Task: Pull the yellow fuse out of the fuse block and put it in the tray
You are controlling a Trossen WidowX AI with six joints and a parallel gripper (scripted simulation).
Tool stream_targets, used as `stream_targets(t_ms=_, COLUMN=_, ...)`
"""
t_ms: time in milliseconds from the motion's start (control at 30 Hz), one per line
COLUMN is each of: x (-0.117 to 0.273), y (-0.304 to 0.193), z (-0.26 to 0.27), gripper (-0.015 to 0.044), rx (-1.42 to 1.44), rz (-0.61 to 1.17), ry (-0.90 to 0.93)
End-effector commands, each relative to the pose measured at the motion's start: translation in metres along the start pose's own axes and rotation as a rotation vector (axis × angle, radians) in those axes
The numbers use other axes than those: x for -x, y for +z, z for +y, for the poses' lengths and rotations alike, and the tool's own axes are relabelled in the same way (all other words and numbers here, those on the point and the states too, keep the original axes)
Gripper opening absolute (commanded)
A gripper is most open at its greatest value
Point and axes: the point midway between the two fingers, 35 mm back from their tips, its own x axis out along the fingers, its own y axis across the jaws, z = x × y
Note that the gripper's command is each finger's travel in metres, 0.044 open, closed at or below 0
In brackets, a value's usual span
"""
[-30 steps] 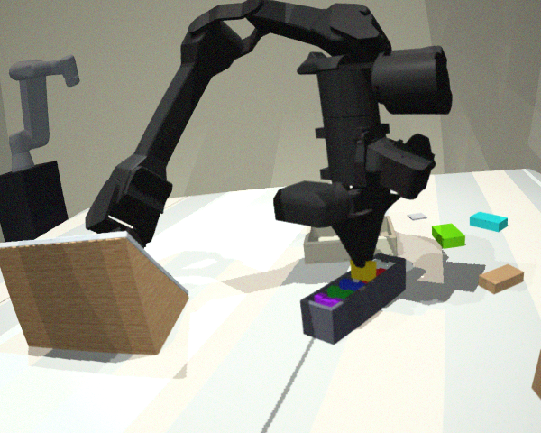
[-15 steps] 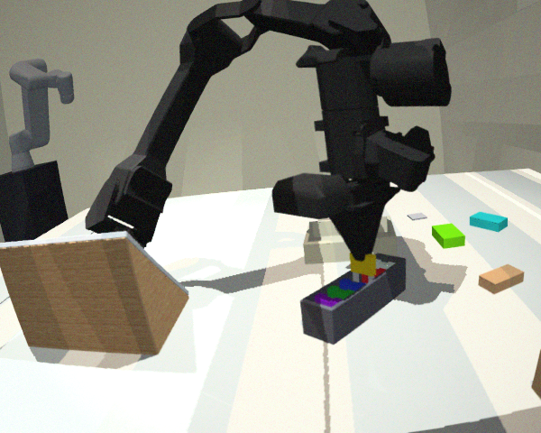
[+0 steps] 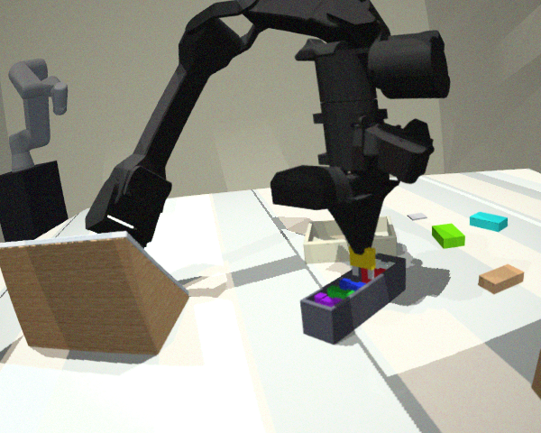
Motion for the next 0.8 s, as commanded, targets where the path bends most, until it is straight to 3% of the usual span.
stream_targets(t_ms=0, x=0.003, y=0.000, z=0.000, gripper=0.0000, rx=0.005, rz=-0.001, ry=-0.003)
stream_targets(t_ms=767, x=0.028, y=0.000, z=0.000, gripper=0.0000, rx=0.004, rz=-0.001, ry=-0.004)
